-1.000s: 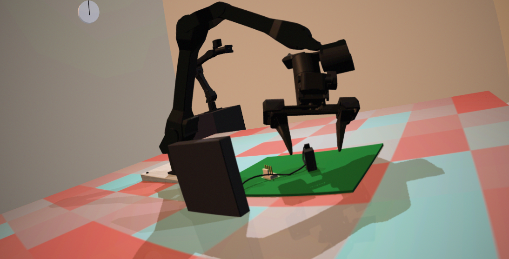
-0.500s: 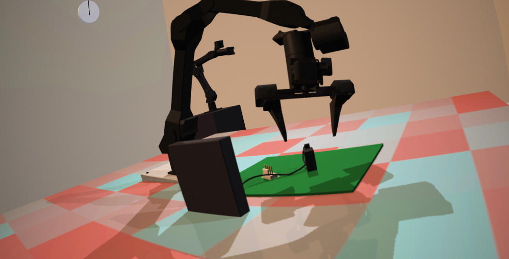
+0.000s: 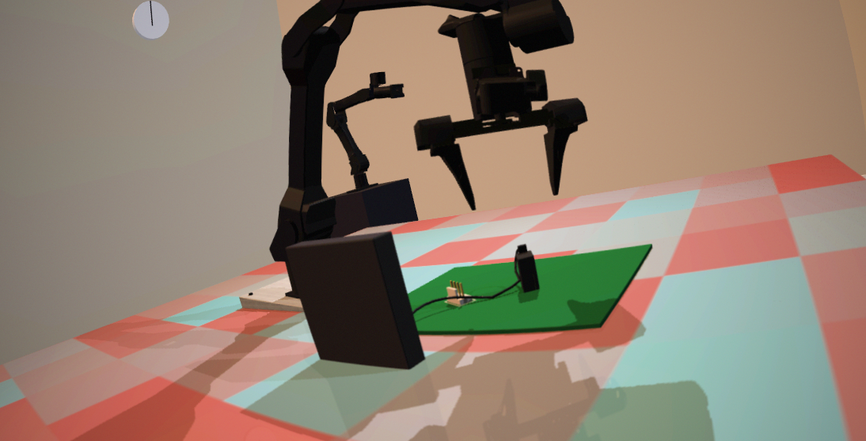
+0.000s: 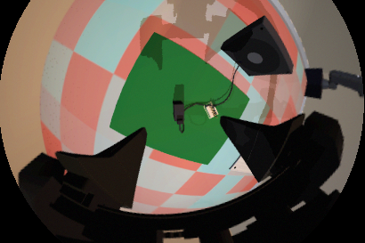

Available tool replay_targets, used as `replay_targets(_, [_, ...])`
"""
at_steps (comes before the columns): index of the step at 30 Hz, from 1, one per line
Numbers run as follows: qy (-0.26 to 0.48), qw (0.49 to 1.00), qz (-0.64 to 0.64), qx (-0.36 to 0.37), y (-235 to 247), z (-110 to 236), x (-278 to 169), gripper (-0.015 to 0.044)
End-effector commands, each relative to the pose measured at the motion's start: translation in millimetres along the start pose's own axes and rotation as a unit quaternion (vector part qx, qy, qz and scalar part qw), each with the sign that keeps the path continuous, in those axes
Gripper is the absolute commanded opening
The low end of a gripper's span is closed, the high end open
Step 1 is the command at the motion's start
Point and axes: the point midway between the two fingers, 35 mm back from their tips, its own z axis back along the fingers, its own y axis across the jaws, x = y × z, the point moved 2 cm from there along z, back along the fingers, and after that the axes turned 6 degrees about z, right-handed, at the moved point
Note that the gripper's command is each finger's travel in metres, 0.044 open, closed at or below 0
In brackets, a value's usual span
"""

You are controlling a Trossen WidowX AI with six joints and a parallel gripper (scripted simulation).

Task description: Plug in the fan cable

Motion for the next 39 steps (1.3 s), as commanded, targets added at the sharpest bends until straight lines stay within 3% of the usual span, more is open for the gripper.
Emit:
replay_targets(1, [0.024, 0.999, 0.002, 0.023, -3, 15, -1, 0.0440])
replay_targets(10, [0.028, 0.999, 0.007, 0.021, -4, 14, -1, 0.0440])
replay_targets(17, [0.022, 0.949, 0.313, 0.031, -5, 24, 3, 0.0440])
replay_targets(22, [0.014, 0.844, 0.535, 0.038, -6, 32, 5, 0.0440])
replay_targets(27, [0.004, 0.689, 0.724, 0.043, -7, 39, 8, 0.0440])
replay_targets(39, [-0.012, 0.422, 0.905, 0.046, -8, 50, 11, 0.0440])
